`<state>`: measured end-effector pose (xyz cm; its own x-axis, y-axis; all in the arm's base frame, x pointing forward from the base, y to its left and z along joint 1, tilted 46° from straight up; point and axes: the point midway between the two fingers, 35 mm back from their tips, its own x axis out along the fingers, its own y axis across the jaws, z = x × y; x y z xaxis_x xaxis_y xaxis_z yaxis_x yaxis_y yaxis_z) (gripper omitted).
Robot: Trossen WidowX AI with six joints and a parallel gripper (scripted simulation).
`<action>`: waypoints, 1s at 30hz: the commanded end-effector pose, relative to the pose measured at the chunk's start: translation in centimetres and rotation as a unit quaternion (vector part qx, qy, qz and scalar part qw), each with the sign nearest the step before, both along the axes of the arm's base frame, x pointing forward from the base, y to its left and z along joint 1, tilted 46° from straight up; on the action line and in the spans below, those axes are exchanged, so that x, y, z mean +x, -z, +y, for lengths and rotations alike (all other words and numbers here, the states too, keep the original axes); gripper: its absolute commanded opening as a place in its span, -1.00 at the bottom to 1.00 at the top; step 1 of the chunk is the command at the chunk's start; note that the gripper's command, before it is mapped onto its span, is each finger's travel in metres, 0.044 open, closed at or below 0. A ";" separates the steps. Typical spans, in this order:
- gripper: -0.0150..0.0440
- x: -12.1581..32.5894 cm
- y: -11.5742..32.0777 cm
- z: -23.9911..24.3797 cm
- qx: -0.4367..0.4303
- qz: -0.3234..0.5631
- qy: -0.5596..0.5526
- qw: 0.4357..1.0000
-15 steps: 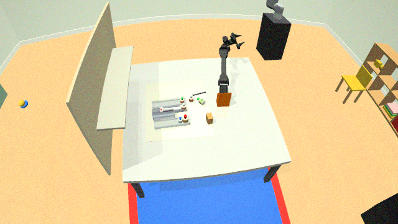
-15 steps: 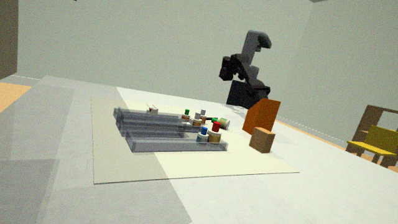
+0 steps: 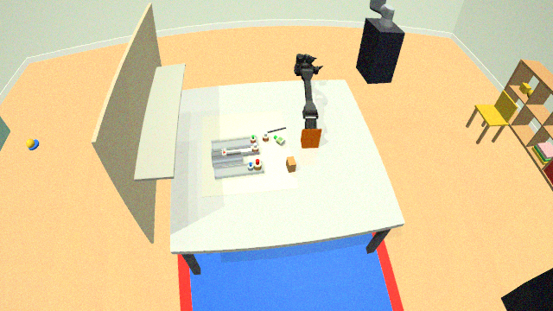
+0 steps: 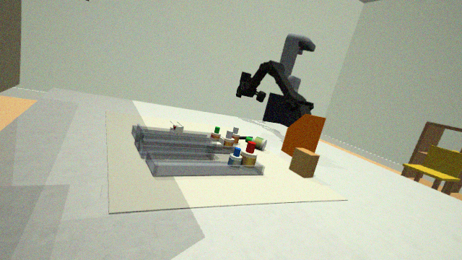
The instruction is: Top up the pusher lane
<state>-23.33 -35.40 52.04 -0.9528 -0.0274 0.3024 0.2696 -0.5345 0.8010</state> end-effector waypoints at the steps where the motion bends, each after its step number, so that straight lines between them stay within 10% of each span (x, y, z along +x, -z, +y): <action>1: 1.00 4.5 2.2 -4.6 0.066 -0.003 -0.079 0.995; 15: 1.00 25.0 12.3 -13.3 0.296 0.022 -0.334 0.895; 30: 1.00 46.2 27.1 -7.4 0.543 0.118 -0.504 0.661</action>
<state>19.06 -45.22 28.51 -0.2970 -0.9351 -0.1935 0.9467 -0.3148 0.0678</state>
